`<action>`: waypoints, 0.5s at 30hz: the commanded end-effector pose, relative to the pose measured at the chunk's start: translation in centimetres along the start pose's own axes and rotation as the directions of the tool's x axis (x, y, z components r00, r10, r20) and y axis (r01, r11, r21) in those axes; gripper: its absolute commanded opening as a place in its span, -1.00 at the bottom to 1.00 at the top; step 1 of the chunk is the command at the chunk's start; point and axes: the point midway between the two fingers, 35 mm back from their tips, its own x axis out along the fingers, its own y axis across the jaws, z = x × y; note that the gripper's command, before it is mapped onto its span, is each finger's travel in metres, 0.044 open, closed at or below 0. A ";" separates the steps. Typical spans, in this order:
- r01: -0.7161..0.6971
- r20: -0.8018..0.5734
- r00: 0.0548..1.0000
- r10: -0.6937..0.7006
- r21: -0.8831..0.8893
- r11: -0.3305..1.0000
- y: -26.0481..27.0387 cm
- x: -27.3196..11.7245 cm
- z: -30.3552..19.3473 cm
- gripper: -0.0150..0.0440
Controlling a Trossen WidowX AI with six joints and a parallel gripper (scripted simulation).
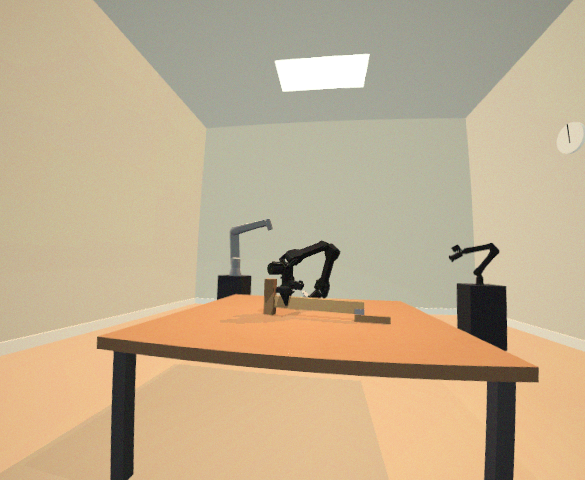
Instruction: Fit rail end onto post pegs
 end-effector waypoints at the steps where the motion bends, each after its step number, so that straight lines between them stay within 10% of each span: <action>1: 0.010 -0.010 1.000 -0.010 -0.002 1.000 -0.2 -0.3 -0.4 -0.49; 11: 0.010 -0.010 1.000 -0.010 -0.002 1.000 -0.2 -0.2 -0.7 -0.49; 15: 0.001 0.000 1.000 -0.001 0.001 1.000 0.0 0.1 -0.3 -0.14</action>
